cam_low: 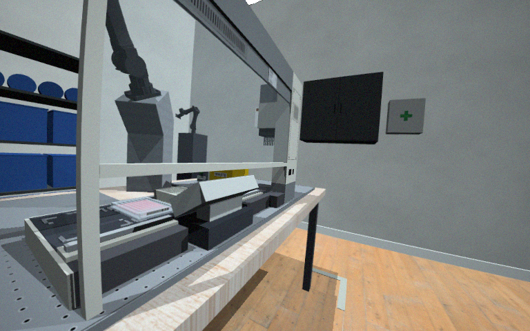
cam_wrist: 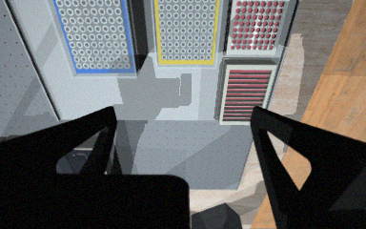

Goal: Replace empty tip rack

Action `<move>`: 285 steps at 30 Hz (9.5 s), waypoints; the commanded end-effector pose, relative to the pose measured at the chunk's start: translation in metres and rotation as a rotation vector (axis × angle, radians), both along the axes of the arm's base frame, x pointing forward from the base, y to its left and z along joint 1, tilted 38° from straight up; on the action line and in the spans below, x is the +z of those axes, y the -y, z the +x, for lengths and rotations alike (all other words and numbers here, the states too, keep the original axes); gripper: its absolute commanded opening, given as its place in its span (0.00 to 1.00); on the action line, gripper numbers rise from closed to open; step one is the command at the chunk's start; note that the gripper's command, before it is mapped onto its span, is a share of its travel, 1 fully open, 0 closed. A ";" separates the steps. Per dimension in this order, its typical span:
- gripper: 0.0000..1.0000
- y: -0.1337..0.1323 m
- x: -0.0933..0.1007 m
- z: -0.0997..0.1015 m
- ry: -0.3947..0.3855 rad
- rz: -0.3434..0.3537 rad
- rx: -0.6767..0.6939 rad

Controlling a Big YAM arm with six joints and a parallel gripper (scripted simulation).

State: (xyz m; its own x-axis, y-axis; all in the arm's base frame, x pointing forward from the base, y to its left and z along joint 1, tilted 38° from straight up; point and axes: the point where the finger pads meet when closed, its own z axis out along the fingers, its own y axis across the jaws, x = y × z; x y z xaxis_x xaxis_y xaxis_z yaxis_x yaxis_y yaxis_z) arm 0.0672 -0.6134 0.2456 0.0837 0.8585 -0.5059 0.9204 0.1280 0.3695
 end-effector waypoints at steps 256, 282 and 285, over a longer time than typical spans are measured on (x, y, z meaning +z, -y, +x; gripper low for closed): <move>0.00 0.075 -0.025 0.015 -0.005 -0.039 -0.010; 0.00 0.053 0.000 0.001 -0.007 -0.031 -0.010; 0.00 0.055 -0.019 0.001 -0.008 0.002 -0.009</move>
